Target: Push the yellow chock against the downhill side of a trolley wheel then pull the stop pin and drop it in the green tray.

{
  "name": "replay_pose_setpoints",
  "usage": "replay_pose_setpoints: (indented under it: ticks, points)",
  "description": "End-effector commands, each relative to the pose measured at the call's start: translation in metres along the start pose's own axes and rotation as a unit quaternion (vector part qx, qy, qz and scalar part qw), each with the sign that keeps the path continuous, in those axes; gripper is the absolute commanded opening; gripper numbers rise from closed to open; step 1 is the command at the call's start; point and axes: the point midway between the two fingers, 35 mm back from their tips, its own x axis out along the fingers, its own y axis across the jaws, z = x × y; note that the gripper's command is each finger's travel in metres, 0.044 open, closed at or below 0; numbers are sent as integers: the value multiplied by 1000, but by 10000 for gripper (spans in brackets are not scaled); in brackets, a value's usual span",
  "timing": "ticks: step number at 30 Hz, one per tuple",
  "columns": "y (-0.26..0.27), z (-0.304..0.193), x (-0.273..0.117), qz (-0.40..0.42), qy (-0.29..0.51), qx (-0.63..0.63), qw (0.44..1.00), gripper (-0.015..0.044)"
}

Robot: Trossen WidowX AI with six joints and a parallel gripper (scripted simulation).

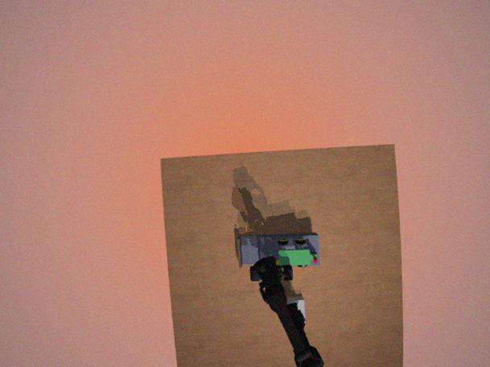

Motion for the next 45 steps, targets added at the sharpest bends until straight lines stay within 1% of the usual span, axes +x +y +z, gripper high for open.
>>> replay_pose_setpoints:
  ticks: [1, 13, 20, 21, 24, 30, 45]
  points:
    - [-6, 0, -1, -3, -2, 2, 1000, 0]
    - [-1, 0, 0, 1, 0, -1, 1000, 0]
    - [-1, 0, 0, 1, 0, -1, 1000, 184]
    - [-1, 0, 0, 1, 0, -1, 1000, 190]
    - [-1, 0, -1, 1, 0, 0, 1000, 190]
    - [-1, -2, -22, -2, -2, 2, 1000, 190]
    - [0, -1, -58, -2, -2, 2, 1000, 190]
